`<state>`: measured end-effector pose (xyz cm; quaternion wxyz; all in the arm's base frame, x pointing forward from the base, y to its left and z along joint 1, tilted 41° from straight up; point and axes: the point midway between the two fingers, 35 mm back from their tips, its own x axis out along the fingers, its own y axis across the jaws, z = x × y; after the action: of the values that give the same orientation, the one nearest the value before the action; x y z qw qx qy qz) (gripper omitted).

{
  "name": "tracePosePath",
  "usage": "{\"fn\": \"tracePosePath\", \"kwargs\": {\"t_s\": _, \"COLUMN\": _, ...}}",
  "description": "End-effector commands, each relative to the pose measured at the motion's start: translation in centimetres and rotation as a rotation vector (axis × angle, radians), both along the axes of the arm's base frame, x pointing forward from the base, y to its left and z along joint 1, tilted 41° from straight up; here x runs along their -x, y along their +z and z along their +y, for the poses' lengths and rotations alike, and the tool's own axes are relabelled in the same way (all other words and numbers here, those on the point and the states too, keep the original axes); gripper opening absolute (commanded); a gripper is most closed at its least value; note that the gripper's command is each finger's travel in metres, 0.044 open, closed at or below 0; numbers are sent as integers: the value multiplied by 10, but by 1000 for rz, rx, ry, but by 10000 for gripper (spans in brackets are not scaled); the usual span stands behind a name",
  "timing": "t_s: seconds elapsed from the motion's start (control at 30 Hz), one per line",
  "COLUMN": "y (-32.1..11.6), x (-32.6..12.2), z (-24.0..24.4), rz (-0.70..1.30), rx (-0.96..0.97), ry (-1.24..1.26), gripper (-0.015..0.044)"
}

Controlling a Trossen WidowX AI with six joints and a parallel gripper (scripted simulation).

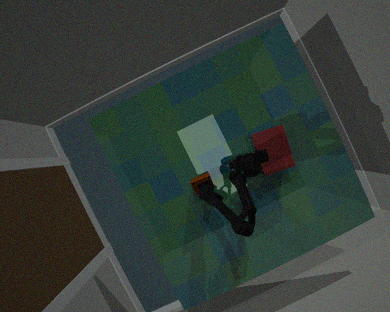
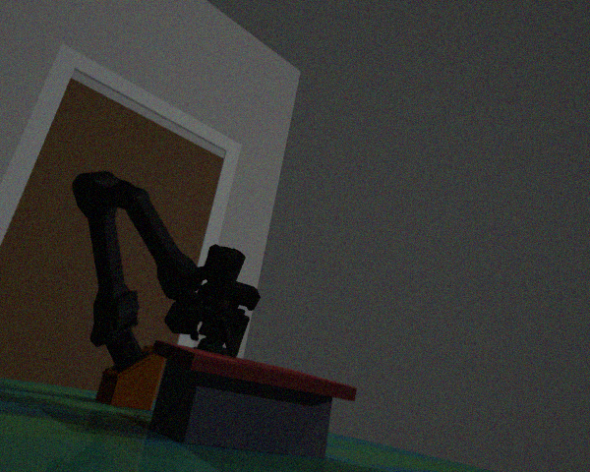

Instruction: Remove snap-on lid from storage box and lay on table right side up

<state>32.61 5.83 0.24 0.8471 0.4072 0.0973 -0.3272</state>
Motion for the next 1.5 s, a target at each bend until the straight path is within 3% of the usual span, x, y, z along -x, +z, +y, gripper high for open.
{"fn": "tracePosePath", "kwargs": {"t_s": 0.0, "y": 0, "x": -1, "z": 0, "rz": 2, "rx": 2, "ry": 2, "gripper": 0}}
{"fn": "tracePosePath", "kwargs": {"t_s": 1.47, "y": 27, "x": -8, "z": 22, "rz": 3, "rx": -2, "ry": 4, "gripper": 0}}
